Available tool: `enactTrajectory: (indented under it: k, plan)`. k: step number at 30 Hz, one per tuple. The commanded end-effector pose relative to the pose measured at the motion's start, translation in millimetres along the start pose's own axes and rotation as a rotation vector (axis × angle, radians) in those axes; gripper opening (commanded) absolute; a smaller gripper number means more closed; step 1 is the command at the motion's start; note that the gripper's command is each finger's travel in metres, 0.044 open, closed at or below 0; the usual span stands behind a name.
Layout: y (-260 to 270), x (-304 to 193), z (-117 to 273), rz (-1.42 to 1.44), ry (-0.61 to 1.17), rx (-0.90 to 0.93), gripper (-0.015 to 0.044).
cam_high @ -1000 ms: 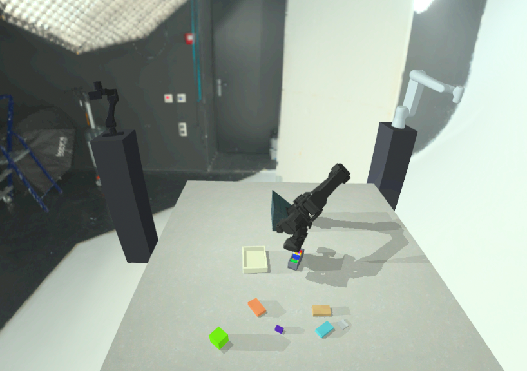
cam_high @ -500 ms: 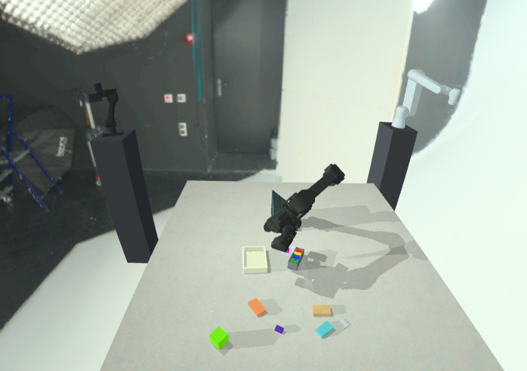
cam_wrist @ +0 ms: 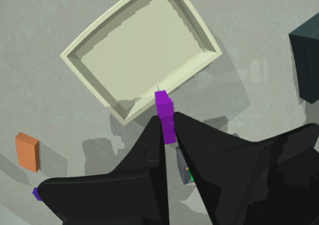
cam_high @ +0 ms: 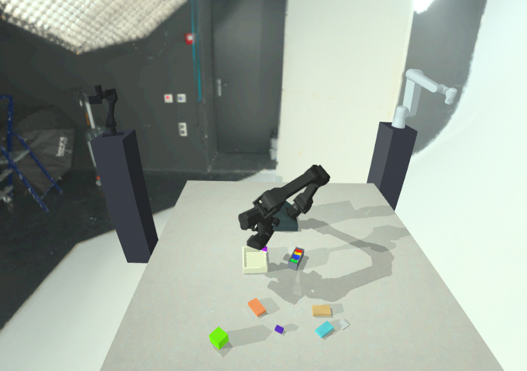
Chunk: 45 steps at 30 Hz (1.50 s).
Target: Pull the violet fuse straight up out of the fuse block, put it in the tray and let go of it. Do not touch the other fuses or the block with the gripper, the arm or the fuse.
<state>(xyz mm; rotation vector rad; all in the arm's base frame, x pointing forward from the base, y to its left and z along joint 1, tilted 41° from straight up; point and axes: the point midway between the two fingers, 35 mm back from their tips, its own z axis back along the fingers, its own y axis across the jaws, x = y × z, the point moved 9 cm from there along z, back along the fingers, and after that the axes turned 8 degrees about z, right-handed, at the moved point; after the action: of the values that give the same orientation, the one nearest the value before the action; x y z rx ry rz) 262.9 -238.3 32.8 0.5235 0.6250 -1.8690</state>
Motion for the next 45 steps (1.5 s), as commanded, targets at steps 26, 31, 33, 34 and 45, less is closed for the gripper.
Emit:
enactTrajectory:
  k: [26, 31, 33, 34, 45]
  plan:
    - [1.2, 38.5, -31.5, 0.004, -0.001, 0.004, 0.0000]
    - [0.9, 38.3, -39.5, 0.004, 0.000, 0.004, 0.0000]
    - [0.7, 38.3, -41.5, 0.004, 0.000, 0.004, 0.0000]
    - [0.8, 38.4, -38.4, 0.007, -0.003, 0.001, 0.0026]
    - [0.8, 38.4, -38.4, 0.007, -0.003, 0.001, 0.0315]
